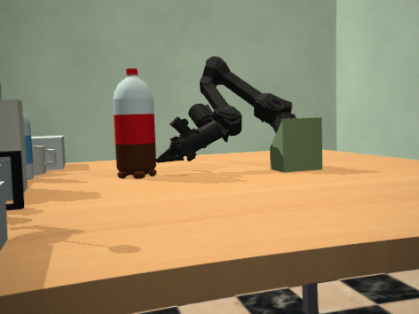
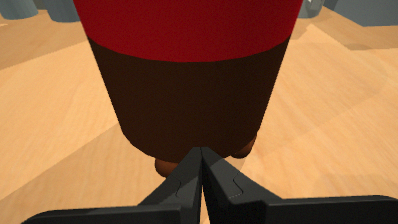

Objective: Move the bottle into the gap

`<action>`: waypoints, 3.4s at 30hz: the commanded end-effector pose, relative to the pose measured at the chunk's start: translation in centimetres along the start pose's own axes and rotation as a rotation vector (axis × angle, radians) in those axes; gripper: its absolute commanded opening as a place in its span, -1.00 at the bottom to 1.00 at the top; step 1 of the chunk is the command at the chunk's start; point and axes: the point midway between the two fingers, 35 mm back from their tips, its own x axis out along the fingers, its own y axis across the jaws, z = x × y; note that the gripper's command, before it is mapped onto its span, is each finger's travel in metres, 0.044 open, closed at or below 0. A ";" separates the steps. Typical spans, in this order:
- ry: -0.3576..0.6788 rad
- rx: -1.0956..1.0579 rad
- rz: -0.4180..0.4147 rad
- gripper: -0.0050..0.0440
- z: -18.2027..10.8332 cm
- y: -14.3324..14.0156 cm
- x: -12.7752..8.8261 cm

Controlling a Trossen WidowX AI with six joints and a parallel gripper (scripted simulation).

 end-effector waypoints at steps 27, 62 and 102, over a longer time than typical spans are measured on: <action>-0.010 0.005 -0.006 -1.00 1.0 0.8 1.5; -0.009 0.004 -0.002 -1.00 1.2 1.2 2.1; -0.010 0.005 -0.003 -1.00 2.0 1.9 3.7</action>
